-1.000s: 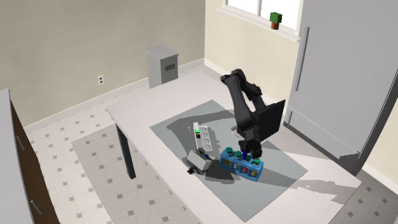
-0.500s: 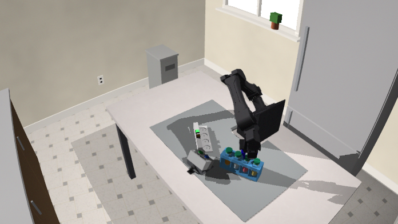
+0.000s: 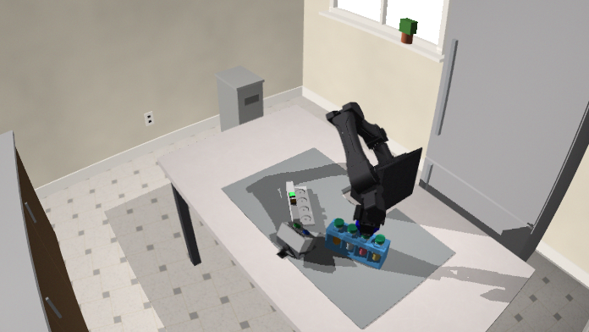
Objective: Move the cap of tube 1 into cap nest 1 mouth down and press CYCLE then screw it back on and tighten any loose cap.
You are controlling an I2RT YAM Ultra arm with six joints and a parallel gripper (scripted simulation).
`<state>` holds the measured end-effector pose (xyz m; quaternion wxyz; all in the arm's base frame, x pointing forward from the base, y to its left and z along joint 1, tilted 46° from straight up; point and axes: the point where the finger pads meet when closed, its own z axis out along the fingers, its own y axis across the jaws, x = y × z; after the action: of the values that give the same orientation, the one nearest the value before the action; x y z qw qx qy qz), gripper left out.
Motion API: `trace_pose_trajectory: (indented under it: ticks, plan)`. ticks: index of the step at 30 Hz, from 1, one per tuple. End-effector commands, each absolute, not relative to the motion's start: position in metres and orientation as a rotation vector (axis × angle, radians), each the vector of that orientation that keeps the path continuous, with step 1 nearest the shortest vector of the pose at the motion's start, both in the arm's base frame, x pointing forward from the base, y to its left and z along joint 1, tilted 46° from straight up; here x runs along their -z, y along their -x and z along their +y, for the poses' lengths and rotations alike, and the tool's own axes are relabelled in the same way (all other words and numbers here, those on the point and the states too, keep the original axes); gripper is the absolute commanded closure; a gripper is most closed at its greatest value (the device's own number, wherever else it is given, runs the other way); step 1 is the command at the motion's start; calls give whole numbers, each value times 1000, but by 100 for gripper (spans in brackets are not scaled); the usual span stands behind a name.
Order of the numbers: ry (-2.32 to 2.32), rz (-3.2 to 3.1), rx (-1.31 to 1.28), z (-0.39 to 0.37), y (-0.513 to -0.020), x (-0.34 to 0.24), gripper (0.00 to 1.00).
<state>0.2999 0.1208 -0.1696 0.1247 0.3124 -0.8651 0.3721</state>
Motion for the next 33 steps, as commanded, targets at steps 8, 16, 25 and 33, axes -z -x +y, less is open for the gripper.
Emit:
trace_pose_trajectory:
  ticks: [8, 16, 25, 33]
  plan:
    - [-847, -2578, -1099, 125, -302, 168, 51]
    - [-847, -2578, -1099, 132, -302, 162, 51]
    - [-847, -2578, -1098, 151, -301, 143, 51]
    - [-847, -2578, -1098, 158, -301, 136, 51]
